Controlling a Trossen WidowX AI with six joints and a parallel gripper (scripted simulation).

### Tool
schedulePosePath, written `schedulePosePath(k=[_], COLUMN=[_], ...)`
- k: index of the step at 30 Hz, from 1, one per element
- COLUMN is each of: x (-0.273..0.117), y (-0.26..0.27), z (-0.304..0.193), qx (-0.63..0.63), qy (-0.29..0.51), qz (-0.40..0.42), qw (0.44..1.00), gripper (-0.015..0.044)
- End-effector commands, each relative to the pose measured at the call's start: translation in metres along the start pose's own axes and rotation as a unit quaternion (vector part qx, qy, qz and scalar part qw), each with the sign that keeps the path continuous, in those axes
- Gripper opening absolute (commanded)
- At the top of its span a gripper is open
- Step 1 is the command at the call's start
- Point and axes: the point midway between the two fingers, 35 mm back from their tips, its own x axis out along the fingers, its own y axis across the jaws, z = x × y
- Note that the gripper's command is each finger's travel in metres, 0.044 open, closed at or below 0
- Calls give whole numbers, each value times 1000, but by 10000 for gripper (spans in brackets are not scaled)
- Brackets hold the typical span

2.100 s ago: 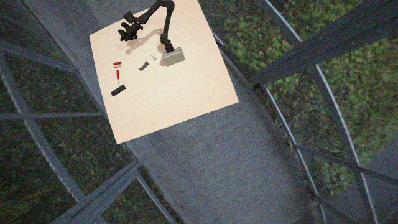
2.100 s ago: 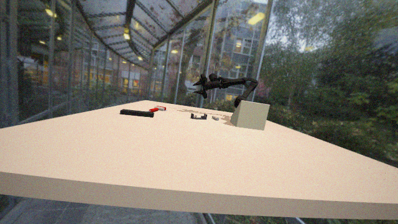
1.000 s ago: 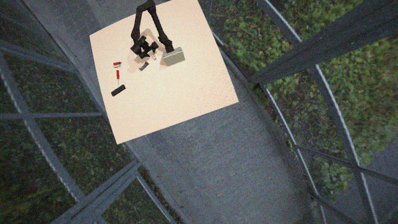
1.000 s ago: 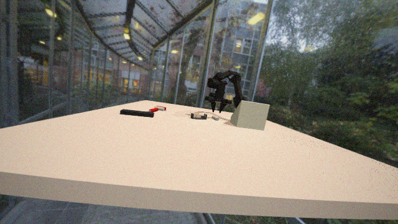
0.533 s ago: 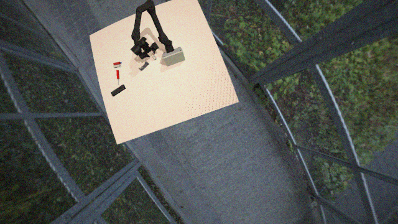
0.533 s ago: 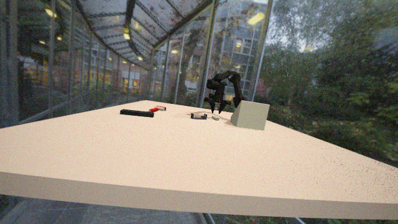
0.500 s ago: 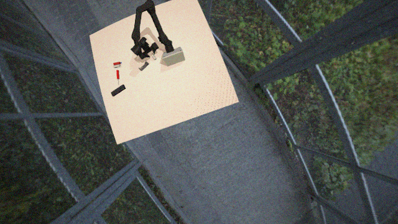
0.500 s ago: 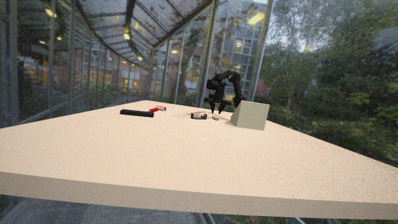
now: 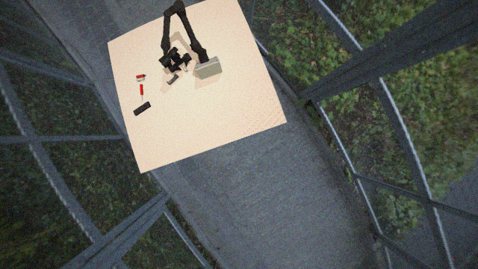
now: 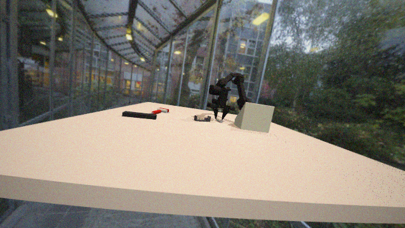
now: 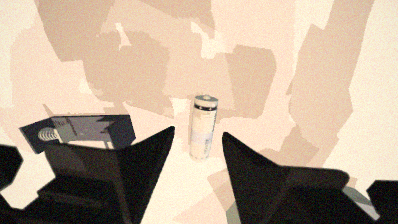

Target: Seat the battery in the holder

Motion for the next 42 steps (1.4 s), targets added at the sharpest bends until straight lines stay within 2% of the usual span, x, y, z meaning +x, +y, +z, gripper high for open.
schedulePosePath(k=[1,7,11,19,26,34,38,42], x=[8,15,15,15,10,-31,-35,-37], y=[-3,-4,-4,-4,-2,-3,-3,0], z=[0,1,1,1,1,0,0,0], qx=[-5,-4,-4,-4,-3,-5,-5,-66], qy=[-3,-4,-4,-4,-2,-2,-2,-2], qz=[-3,-3,-3,-3,-3,-3,-3,-3], qw=[1000,1000,1000,1000,1000,1000,1000,998], gripper=[239,239,134,81,77,77,77,77])
